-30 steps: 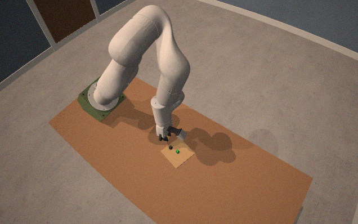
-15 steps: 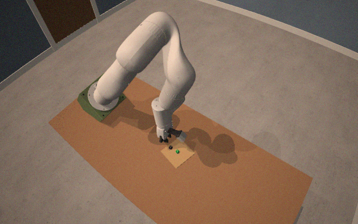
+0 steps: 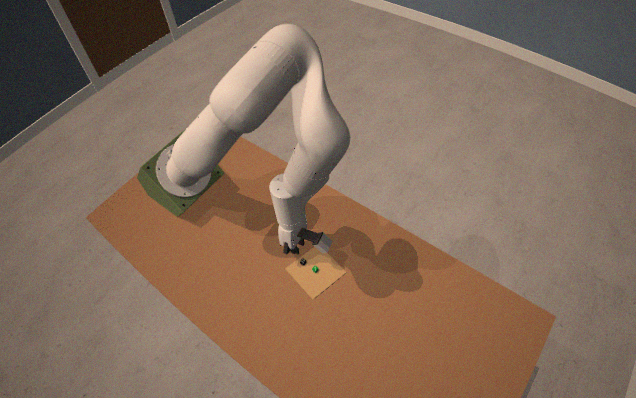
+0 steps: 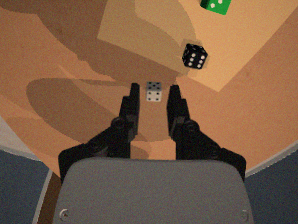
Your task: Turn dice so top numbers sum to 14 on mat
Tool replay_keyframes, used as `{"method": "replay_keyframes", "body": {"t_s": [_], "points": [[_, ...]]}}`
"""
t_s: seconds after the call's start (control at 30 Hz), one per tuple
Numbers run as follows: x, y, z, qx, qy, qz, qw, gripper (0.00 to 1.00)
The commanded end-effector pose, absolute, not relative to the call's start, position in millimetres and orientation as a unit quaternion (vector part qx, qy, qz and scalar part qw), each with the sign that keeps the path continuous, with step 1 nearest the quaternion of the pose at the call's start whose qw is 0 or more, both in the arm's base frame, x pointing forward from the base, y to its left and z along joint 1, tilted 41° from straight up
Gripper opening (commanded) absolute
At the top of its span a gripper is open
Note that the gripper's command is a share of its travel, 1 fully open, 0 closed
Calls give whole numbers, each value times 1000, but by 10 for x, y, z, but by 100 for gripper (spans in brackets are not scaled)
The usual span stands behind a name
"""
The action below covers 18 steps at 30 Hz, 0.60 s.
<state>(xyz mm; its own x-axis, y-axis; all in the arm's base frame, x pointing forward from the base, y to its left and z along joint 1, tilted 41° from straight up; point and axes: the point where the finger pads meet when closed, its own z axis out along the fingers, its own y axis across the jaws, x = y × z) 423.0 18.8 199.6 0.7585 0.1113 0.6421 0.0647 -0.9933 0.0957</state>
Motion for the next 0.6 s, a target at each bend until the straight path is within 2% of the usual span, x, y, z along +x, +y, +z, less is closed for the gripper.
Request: {"method": "replay_keyframes", "body": {"t_s": [0.0, 0.57], "points": [[4232, 188, 1998, 937, 47, 345, 34, 31], [4232, 188, 1998, 937, 47, 345, 34, 31]]}}
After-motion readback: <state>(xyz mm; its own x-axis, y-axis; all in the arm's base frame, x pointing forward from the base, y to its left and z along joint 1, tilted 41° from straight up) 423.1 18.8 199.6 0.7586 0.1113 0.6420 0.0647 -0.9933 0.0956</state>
